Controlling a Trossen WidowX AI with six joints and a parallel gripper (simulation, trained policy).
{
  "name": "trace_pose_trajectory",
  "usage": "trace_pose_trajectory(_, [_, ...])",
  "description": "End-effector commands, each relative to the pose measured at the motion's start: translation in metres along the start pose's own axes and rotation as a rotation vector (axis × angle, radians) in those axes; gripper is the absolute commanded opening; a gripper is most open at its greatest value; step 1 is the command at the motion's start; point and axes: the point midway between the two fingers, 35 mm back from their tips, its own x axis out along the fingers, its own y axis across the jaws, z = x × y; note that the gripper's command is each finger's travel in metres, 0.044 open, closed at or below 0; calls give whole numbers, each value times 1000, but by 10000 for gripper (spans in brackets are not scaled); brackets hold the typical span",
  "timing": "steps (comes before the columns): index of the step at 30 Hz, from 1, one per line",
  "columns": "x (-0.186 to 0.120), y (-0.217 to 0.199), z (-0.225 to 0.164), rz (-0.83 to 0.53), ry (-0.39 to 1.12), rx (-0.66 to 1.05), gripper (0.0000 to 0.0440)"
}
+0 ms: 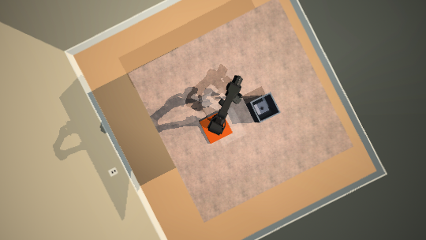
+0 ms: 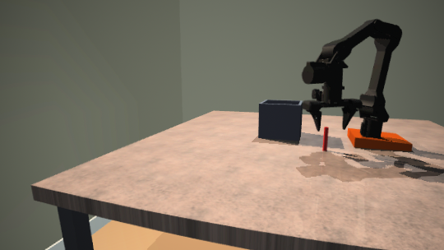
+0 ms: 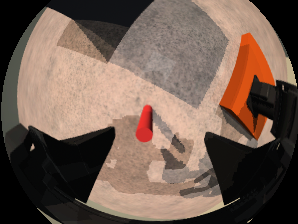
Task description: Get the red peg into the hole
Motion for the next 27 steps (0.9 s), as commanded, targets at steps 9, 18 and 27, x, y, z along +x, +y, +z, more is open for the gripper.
trace_pose_trajectory(9, [36, 4, 5, -5, 16, 77, 343])
trace_pose_trajectory(18, [46, 15, 5, 8, 29, 71, 125])
trace_pose_trajectory(27, [33, 30, 1, 69, 71, 65, 0])
